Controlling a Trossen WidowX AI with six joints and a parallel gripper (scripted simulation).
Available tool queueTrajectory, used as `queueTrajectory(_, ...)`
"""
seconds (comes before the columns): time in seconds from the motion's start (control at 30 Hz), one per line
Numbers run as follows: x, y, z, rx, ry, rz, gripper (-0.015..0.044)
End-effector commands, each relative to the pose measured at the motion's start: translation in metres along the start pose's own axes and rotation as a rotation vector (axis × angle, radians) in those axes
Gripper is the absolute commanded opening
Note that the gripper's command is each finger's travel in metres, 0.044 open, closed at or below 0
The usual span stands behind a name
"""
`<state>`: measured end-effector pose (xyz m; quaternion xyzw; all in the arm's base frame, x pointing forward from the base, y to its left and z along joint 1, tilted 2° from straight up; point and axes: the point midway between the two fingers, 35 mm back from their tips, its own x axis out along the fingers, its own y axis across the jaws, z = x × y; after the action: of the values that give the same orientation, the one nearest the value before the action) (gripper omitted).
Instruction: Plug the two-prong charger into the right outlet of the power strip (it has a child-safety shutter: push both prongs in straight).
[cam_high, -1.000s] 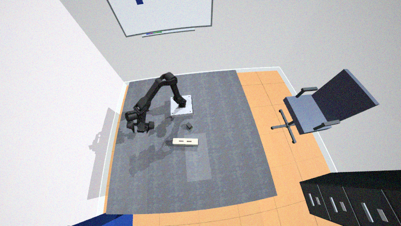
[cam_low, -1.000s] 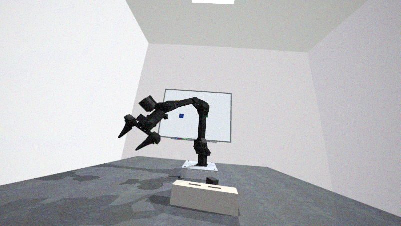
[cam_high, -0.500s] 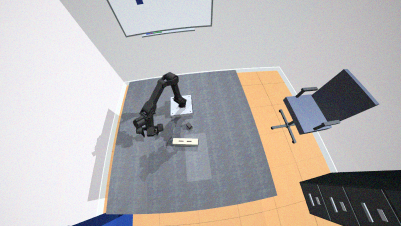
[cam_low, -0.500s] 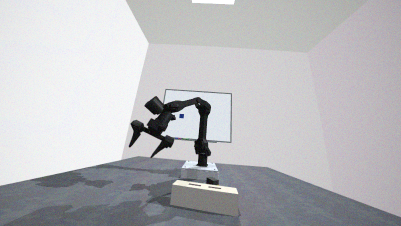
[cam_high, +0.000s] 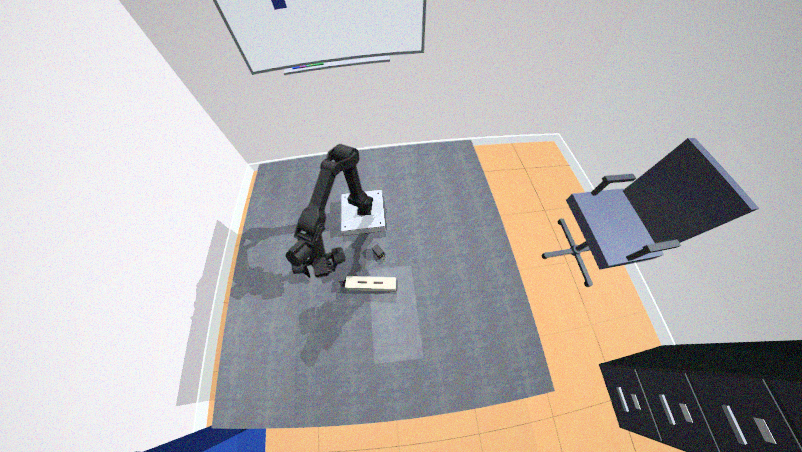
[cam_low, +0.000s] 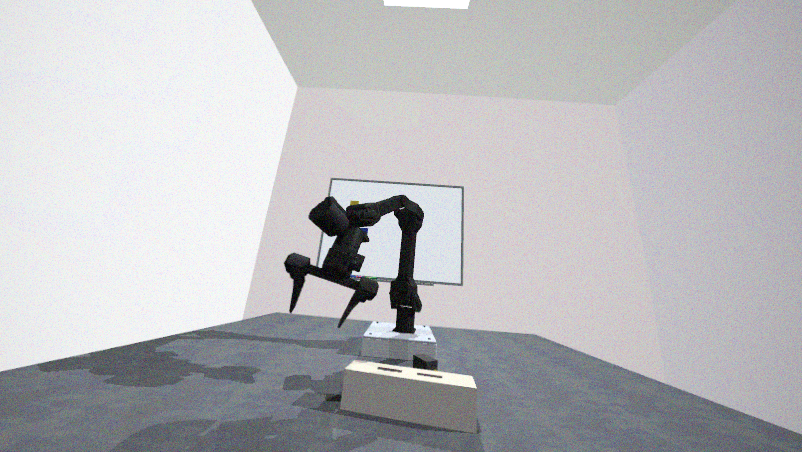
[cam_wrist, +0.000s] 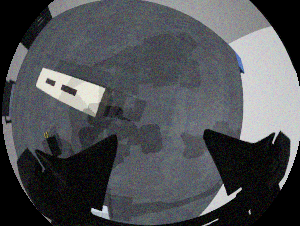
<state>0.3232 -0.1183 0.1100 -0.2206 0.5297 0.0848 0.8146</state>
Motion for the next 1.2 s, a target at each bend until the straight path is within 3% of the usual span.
queueTrajectory(0.0,0.001,0.022,0.004,-0.012,0.019,0.038,0.0440)
queueTrajectory(1.17,-0.008,0.164,0.003,-0.158,0.194,0.250,0.0440)
